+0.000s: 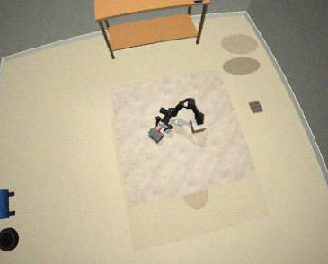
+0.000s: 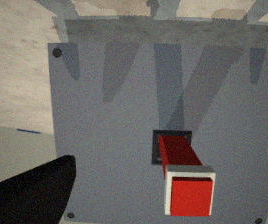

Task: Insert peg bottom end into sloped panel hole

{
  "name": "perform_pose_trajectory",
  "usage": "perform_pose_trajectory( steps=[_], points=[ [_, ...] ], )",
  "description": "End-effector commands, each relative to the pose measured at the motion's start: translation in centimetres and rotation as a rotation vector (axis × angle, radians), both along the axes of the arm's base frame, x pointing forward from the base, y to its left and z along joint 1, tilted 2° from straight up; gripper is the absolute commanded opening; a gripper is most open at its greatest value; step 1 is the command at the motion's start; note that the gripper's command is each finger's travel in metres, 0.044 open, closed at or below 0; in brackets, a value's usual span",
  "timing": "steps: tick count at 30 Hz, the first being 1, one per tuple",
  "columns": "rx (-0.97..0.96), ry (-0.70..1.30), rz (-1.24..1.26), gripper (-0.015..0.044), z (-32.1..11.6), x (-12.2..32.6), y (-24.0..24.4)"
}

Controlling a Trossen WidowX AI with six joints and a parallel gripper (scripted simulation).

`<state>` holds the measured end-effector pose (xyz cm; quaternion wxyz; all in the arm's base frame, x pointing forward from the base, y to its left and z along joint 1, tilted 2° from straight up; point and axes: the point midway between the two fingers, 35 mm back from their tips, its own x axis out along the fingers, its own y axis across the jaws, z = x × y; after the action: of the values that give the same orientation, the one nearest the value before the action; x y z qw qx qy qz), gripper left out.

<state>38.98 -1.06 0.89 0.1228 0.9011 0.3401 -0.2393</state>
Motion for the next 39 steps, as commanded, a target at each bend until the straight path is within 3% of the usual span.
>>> perform_pose_trajectory(
  steps=[1, 39],
  points=[
    [-0.002, -0.004, 0.001, 0.0440, 0.4, -0.4, -0.5],
    [-0.005, 0.000, -0.001, 0.0440, 3.4, -4.5, -4.6]
  ],
)
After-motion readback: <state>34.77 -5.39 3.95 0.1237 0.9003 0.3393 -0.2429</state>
